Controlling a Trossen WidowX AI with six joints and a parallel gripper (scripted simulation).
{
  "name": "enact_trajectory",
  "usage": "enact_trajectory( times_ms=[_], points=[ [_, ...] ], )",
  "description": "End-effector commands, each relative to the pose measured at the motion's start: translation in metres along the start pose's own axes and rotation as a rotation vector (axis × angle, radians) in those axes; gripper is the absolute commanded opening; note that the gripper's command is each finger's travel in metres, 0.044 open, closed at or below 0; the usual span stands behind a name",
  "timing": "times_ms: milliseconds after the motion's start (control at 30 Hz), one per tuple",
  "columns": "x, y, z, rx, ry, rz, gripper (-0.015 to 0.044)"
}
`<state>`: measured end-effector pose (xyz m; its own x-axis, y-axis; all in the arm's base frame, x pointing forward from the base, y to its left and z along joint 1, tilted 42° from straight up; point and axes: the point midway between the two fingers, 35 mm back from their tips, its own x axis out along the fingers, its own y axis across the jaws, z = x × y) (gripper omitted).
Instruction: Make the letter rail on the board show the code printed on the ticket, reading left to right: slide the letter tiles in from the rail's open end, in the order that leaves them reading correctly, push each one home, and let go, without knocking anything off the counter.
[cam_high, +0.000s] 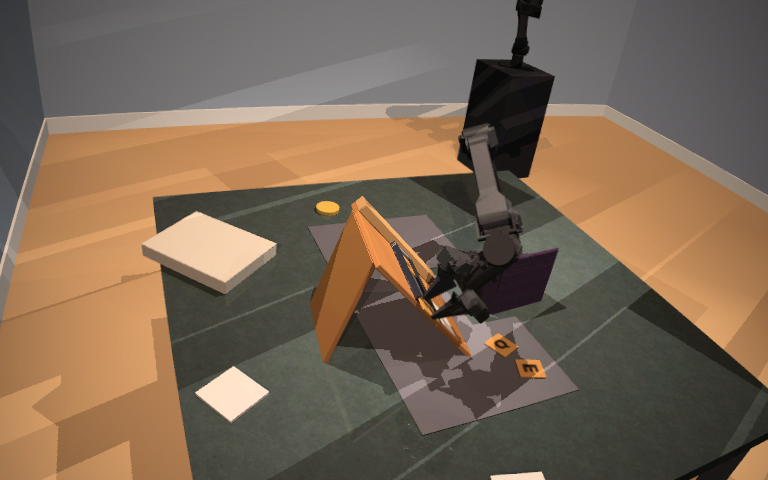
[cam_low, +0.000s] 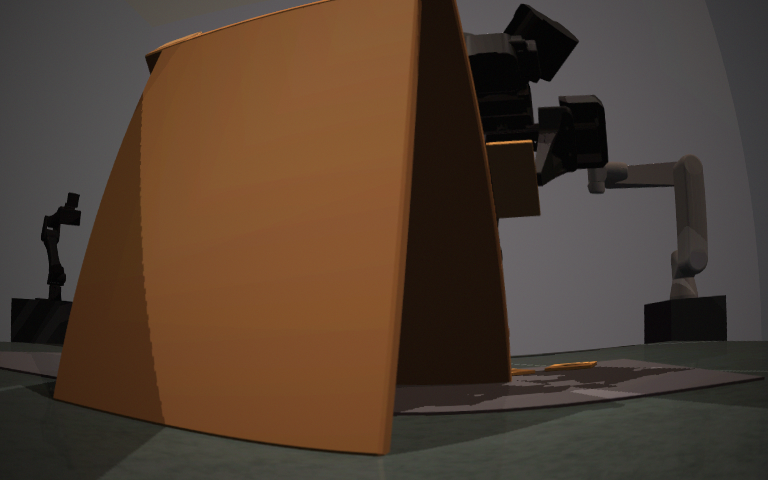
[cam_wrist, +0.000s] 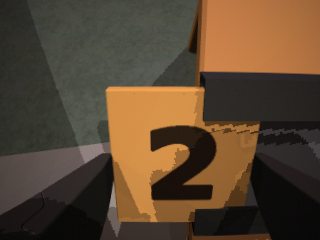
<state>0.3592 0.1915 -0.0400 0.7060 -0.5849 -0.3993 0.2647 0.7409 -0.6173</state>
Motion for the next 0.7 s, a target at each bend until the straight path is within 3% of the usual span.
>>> enact_trajectory(
  times_ms=[0,667],
  points=[
    [-0.0003,-0.0031,0.0003,-0.006,-0.003,-0.003,0.0000],
    [-0.0003,-0.0130,0.0000,-0.007,-0.003,-0.003,0.0000]
  ],
)
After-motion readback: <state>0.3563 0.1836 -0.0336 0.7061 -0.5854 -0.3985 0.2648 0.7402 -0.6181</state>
